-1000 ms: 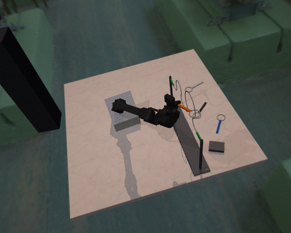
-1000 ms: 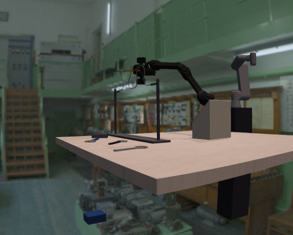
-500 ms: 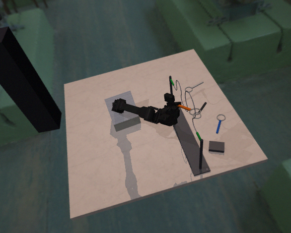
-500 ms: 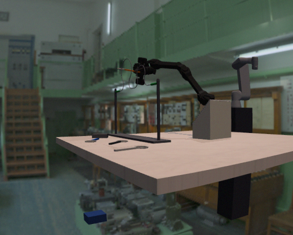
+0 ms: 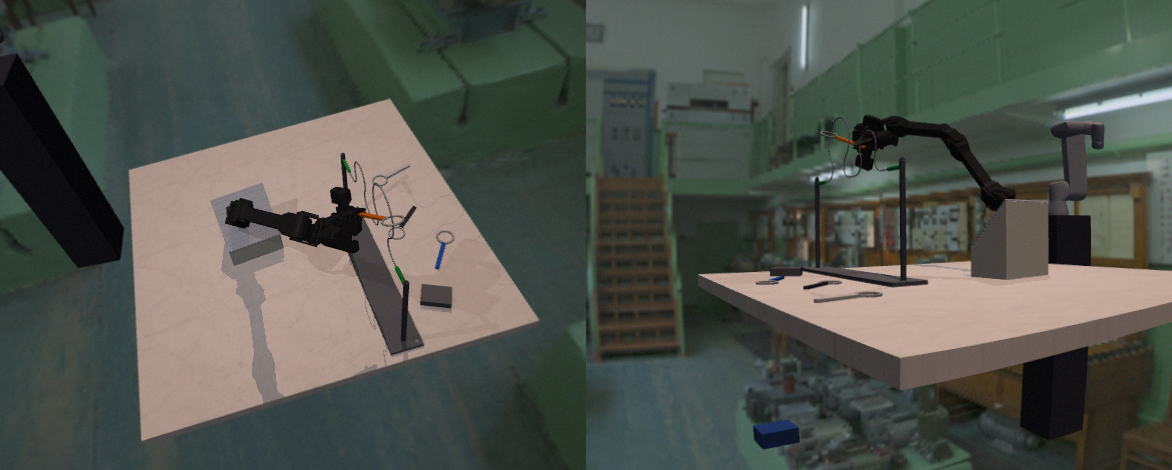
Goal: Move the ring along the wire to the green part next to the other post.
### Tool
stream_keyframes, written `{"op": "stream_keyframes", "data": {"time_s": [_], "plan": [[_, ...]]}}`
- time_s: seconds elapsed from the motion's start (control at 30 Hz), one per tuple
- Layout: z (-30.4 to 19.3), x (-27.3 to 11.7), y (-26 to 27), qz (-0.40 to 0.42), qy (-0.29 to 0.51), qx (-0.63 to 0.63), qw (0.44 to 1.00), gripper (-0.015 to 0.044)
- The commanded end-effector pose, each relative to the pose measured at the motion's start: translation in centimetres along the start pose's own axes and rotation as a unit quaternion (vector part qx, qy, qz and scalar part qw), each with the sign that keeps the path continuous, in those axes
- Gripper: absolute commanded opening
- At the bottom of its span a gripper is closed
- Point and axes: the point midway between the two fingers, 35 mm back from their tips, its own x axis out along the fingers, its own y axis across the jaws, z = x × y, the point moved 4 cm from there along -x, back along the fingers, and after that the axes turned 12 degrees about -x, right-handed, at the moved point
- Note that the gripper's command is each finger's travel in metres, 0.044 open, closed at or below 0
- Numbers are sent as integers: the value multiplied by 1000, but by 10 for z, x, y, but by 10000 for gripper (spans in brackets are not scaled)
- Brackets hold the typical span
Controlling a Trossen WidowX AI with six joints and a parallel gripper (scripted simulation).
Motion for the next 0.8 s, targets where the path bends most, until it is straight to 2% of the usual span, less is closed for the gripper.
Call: {"op": "stream_keyframes", "data": {"time_s": [0.0,0.77], "plan": [[0,-1,0,-14,0,-22,1000,-150],[-1,0,-2,-94,7,-144,985,-150]]}}
